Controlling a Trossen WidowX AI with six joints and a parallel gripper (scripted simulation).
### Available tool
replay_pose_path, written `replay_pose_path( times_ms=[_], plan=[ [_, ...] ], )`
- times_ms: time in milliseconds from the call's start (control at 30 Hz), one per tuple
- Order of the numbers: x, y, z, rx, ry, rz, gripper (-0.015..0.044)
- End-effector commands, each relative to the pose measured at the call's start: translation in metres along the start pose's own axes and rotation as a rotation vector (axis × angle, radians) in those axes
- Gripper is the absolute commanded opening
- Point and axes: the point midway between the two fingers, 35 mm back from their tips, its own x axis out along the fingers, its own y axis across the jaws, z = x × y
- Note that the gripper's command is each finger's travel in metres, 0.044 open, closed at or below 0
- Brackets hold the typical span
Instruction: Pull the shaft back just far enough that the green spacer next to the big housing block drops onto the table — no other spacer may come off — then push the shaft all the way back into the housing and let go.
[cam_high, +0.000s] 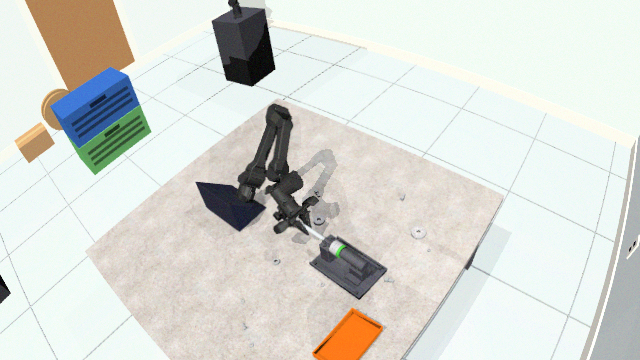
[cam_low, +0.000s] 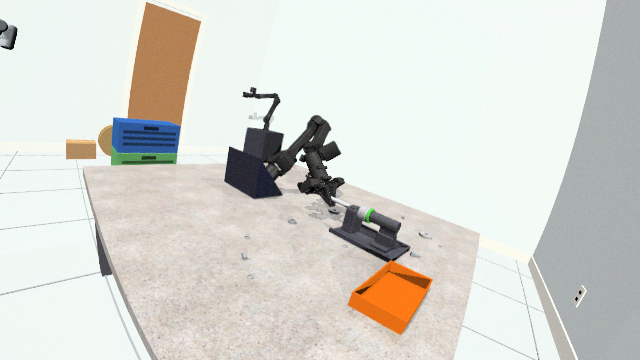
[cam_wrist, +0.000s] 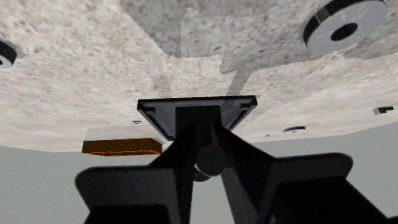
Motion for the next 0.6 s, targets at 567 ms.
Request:
replay_pose_path(
  times_ms=[567],
  plan=[
    [-0.0019,0.0004,0.0028,-0.002,-0.001,0.001,0.0]
  ],
)
